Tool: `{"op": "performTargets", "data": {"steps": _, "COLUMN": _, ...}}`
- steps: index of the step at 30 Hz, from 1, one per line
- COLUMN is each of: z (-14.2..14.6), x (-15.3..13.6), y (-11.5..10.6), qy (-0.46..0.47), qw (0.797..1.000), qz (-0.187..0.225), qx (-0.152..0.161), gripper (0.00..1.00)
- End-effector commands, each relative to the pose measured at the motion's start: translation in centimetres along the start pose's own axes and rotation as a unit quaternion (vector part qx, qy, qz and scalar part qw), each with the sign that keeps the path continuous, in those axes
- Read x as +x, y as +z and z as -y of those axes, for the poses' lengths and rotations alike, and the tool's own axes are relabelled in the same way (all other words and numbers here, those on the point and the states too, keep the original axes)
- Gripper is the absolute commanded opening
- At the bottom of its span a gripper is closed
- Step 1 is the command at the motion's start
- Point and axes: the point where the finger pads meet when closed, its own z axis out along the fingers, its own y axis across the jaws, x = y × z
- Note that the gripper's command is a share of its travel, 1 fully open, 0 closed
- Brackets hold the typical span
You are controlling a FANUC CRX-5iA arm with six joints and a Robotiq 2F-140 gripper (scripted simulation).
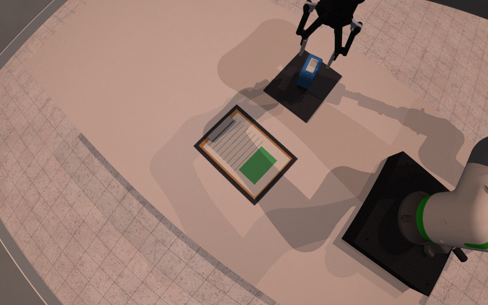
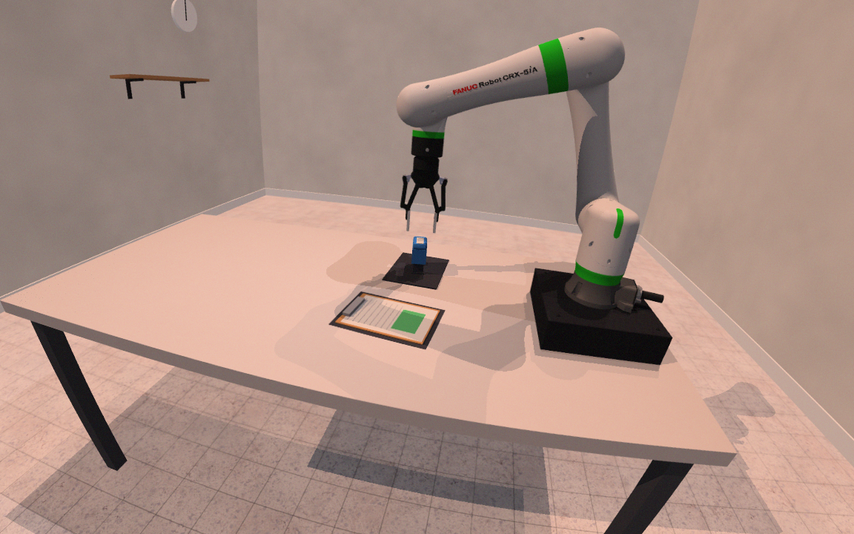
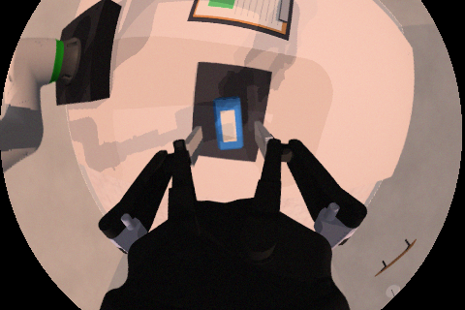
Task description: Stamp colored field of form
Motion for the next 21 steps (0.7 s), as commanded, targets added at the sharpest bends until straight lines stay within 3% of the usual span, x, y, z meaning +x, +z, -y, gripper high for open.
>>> {"op": "performTargets", "data": {"steps": 1, "z": 0.0, "x": 0.0, "y": 0.6, "qy": 0.0, "qw": 1.0, "qz": 0.0, "qx": 0.0, "gripper": 0.51}}
{"op": "performTargets", "data": {"steps": 21, "z": 0.0, "x": 0.0, "y": 8.3, "qy": 0.0, "qw": 1.0, "qz": 0.0, "qx": 0.0, "gripper": 0.51}}
